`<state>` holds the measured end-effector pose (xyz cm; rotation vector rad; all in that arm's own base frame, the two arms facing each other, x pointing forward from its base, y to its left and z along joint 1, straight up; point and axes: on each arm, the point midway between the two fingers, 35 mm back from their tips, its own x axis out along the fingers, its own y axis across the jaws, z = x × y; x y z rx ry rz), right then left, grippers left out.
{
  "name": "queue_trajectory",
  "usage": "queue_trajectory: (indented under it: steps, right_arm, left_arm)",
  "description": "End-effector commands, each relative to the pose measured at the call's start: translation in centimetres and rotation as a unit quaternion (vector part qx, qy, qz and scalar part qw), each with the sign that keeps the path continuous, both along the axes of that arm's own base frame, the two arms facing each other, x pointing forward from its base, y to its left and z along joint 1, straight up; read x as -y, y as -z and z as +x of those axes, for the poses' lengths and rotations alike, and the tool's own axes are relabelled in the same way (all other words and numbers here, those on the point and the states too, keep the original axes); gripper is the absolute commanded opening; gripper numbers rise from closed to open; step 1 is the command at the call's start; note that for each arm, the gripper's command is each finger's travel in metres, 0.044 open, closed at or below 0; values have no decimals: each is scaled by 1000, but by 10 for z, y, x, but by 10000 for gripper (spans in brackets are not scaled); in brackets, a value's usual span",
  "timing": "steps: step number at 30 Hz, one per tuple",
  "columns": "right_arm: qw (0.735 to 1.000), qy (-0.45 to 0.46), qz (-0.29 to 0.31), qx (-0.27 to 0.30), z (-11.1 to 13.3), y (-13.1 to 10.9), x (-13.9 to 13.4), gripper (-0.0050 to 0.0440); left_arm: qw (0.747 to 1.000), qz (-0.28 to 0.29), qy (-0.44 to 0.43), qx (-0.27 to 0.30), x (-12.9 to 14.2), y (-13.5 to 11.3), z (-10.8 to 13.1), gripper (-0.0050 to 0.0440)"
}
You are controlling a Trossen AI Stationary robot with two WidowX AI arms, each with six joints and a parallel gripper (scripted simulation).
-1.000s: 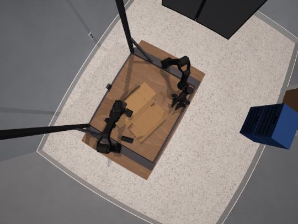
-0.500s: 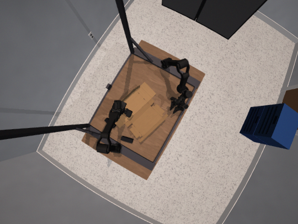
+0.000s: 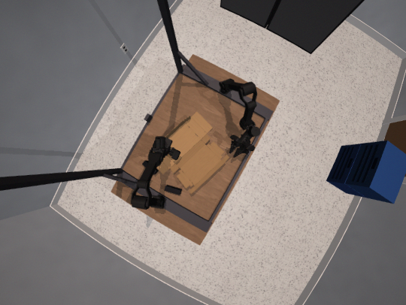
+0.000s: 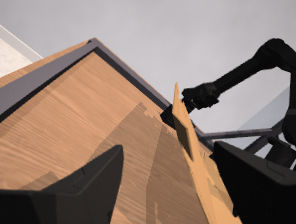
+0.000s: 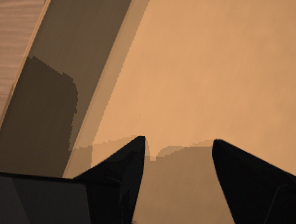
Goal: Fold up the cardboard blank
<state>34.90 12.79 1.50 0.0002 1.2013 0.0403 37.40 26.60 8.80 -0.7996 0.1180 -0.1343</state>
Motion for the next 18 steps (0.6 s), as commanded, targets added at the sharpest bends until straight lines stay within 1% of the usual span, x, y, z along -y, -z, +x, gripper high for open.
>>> queue_trajectory:
  steps: [1, 3, 18]
  right_arm:
    - [998, -1, -16, -69, -29, 41, 7, 196]
    - [998, -1, -16, -69, -29, 41, 7, 196]
    - [998, 4, -20, -67, -28, 41, 11, 196]
  left_arm:
    - [1000, 2, 1, 4, -1, -5, 8, 276]
    - [1000, 2, 1, 4, -1, -5, 8, 276]
    - [1000, -4, 7, 3, 4, -5, 33, 276]
